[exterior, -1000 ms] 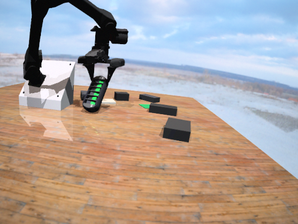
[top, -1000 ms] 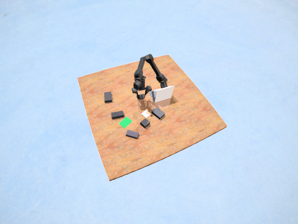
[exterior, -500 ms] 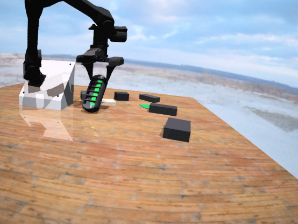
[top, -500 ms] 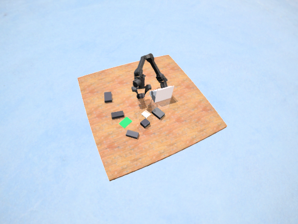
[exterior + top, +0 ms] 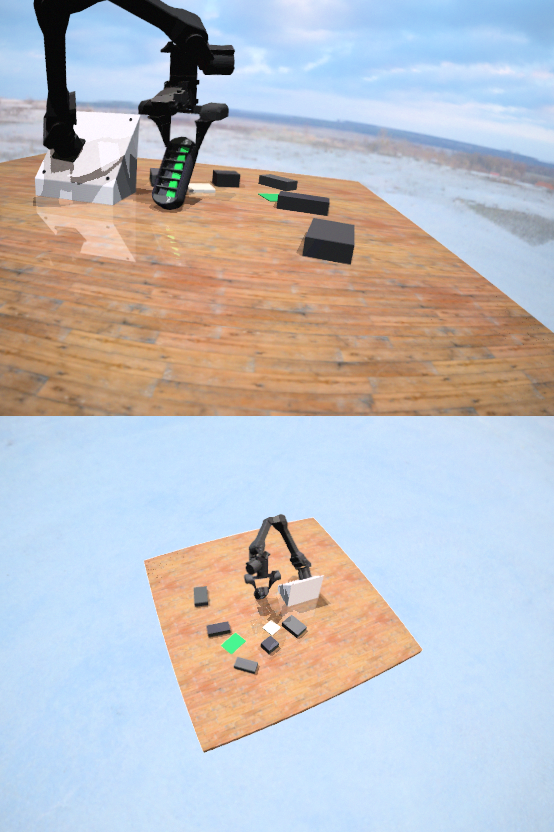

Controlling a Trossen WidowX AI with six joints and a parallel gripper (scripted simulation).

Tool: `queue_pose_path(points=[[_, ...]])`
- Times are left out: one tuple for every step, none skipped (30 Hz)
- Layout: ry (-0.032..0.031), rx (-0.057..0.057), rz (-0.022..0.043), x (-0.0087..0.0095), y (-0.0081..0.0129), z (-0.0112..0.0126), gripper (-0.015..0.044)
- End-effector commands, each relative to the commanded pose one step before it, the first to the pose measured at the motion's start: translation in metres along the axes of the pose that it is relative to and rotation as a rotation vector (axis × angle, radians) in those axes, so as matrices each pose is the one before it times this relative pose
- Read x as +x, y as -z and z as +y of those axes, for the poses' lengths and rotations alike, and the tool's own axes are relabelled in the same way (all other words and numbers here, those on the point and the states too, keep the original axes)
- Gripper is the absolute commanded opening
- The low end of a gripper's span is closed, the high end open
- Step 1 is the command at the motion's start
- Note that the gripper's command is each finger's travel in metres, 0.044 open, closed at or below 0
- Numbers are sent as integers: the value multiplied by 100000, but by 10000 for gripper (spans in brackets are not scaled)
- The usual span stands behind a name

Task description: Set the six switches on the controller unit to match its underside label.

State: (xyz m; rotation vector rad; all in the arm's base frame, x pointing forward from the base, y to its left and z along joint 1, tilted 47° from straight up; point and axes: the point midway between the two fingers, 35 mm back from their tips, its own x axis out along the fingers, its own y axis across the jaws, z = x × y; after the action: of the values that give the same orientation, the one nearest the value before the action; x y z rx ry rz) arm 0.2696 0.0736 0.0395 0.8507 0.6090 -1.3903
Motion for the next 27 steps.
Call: queue_pose_path(points=[[80,-152,477,-164,-605,10,336],[1,-2,203,-35,-78,0,336],[1,-2,203,-34,-79,0,336],[1,-2,204,-34,-79,0,336],[1,-2,205,-34,-79,0,336],[1,-2,204,-34,-79,0,336],[1,-2,203,-34,-79,0,336],[1,-2,203,-34,-79,0,336],[1,-2,202,-33,-80,0,336],[1,-2,202,-33,-80,0,336],[1,-2,203,-33,-80,0,336],[1,-2,204,-33,-80,0,336],[1,-2,206,-33,-80,0,336],[1,-2,207,-33,-80,0,336],[1,-2,207,-33,-81,0,336],[1,-2,207,-32,-81,0,336],[1,-2,206,-32,-81,0,336],[1,-2,204,-32,-81,0,336],[1,-2,203,-33,-81,0,336],[1,-2,202,-32,-81,0,336],[1,-2,203,-32,-81,0,336],[1,-2,204,-32,-81,0,336],[1,-2,204,-32,-81,0,336],[1,-2,203,-32,-81,0,336],[1,-2,202,-32,-81,0,336],[1,-2,201,-31,-81,0,336],[1,-2,202,-31,-82,0,336]])
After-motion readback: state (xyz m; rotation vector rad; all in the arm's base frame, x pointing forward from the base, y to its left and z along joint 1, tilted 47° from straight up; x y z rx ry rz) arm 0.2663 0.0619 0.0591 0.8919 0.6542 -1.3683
